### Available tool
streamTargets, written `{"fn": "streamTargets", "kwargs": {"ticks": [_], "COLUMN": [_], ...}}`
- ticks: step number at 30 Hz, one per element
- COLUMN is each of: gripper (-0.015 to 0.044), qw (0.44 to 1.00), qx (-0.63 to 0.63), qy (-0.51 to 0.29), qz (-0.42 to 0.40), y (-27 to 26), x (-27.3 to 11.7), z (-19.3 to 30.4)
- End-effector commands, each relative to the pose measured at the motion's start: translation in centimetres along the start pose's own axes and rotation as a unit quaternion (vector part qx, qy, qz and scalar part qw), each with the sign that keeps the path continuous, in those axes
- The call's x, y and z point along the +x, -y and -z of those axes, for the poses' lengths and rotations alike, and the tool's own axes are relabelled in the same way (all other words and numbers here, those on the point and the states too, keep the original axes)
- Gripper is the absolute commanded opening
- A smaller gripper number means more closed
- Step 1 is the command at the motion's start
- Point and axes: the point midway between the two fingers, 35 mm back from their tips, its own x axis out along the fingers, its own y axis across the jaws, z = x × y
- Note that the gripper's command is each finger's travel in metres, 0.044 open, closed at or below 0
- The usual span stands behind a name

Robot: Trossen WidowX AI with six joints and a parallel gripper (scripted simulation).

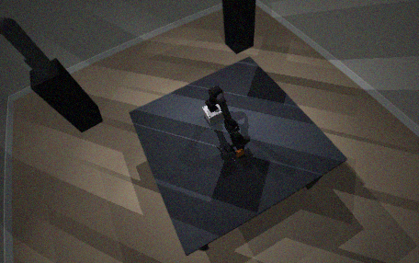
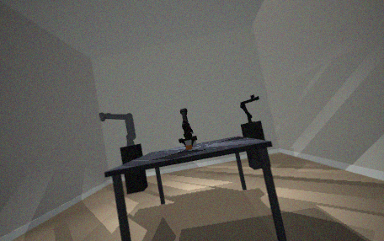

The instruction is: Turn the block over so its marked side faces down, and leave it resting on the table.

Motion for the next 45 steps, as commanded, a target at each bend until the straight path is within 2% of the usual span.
{"fn": "streamTargets", "kwargs": {"ticks": [1,12,29,45], "gripper": [0.0000,0.0000,0.0000,0.0000], "qw": [1.000,0.997,0.980,0.950], "qx": [-0.001,-0.001,-0.001,0.000], "qy": [0.030,0.074,0.198,0.311], "qz": [0.000,0.000,-0.002,-0.002], "y": [0.0,0.0,0.0,0.0], "x": [-0.4,-0.4,3.2,3.2], "z": [0.1,0.4,0.6,1.9]}}
